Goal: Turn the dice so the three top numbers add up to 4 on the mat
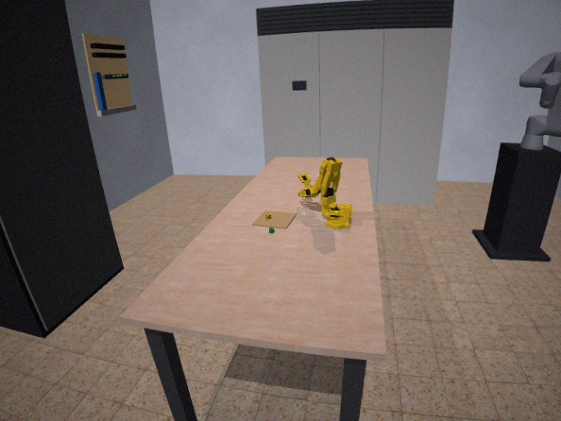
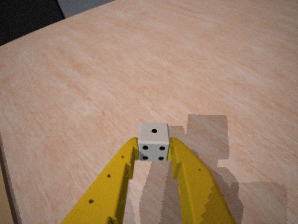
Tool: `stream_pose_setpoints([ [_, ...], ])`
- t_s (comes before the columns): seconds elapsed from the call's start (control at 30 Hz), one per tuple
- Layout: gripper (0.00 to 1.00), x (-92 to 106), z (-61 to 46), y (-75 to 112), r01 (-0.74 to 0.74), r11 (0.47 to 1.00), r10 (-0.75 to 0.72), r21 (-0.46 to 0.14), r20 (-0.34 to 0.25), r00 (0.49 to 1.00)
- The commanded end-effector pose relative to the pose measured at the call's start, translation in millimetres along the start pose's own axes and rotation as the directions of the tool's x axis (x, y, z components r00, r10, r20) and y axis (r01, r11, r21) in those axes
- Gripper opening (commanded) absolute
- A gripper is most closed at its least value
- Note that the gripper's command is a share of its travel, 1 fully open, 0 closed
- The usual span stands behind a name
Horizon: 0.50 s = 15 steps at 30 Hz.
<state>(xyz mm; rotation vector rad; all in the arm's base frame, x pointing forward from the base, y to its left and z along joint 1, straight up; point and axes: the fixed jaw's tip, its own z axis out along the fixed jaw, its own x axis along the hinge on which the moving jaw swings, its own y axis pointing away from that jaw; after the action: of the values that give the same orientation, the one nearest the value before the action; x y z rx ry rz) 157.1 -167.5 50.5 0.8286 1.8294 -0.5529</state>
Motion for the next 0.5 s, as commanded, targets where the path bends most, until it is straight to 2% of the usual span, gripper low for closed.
stream_pose_setpoints([
  [0.0, 0.00, -3.8, 1.2, -1.3, -0.014, 1.000, 0.014, 0.005, 0.030, 0.999],
  [0.47, 0.00, -0.2, 2.7, -1.3, -0.014, 1.000, 0.014, 0.005, 0.030, 0.999],
])
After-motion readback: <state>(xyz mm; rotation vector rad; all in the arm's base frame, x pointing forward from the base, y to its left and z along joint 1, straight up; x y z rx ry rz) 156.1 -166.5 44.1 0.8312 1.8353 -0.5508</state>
